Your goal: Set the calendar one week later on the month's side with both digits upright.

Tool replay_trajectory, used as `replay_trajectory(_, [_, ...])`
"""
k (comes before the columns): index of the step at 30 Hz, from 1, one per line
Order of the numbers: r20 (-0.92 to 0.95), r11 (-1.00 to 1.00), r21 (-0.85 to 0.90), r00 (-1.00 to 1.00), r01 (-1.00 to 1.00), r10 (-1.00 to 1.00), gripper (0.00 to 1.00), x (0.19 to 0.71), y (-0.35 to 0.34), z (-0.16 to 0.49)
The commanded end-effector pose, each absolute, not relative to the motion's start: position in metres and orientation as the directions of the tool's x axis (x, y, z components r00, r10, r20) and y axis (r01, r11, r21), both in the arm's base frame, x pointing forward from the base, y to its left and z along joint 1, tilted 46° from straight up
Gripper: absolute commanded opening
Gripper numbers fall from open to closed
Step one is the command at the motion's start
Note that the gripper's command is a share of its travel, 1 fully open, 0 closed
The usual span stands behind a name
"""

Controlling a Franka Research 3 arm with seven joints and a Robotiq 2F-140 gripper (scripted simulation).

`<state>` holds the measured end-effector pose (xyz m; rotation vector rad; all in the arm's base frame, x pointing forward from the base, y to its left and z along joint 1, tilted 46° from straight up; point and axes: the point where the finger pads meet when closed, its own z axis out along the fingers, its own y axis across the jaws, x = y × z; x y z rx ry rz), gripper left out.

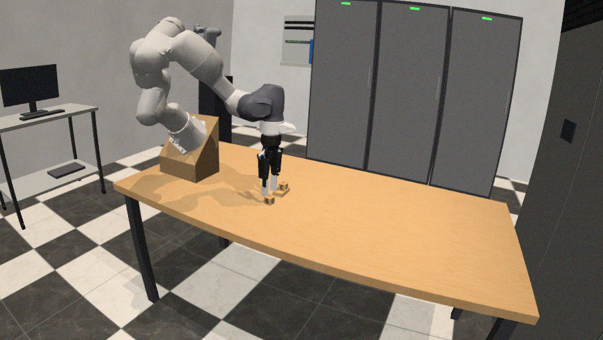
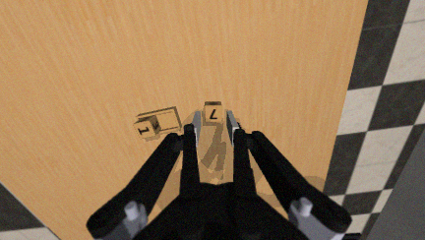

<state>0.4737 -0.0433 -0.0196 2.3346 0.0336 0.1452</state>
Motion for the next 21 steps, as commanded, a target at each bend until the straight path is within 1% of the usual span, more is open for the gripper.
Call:
replay_trajectory(1, [0.104, -0.698, 0.716, 0.992, -0.029, 0.065, 0.29, 0.4758, -0.0455, -0.0220])
replay_trajectory(21, [0.104, -0.698, 0.716, 0.992, -0.029, 0.065, 0.29, 0.4761, -0.0471, -0.0236])
